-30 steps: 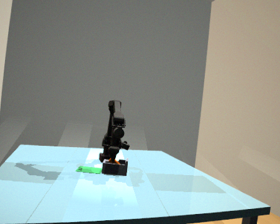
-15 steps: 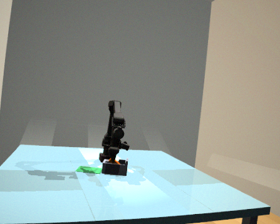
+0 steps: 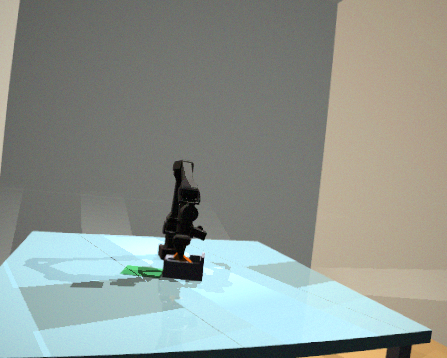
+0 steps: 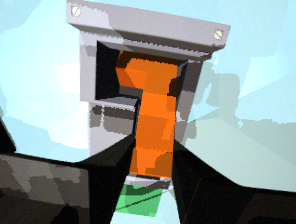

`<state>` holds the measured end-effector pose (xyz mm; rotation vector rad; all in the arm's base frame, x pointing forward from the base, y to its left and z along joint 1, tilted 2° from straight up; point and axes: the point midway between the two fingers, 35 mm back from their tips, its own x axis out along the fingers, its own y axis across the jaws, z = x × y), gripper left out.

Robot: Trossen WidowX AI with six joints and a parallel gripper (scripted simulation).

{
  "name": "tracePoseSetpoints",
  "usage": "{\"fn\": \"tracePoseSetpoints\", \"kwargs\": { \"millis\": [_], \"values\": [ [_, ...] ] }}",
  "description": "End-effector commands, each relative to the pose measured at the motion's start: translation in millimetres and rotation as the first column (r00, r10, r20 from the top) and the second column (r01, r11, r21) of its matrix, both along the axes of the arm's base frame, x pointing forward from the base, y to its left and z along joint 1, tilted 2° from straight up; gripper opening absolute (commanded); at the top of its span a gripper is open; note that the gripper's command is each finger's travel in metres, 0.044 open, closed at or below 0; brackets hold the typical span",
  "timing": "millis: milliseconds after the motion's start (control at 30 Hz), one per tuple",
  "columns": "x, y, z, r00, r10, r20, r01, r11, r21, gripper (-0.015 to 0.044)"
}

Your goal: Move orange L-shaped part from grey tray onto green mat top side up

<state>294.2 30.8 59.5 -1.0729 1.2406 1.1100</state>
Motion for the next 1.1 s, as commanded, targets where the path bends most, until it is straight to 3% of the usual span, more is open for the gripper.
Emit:
{"fn": "tracePoseSetpoints", "kwargs": {
  "millis": [0,1067],
  "values": [
    [0,0,4,1.000,0.000,-0.002,0.000,1.000,-0.001,0.0000],
    [-1,-3,54,1.000,-0.001,-0.007,0.001,1.000,-0.003,0.0000]
  ]
}}
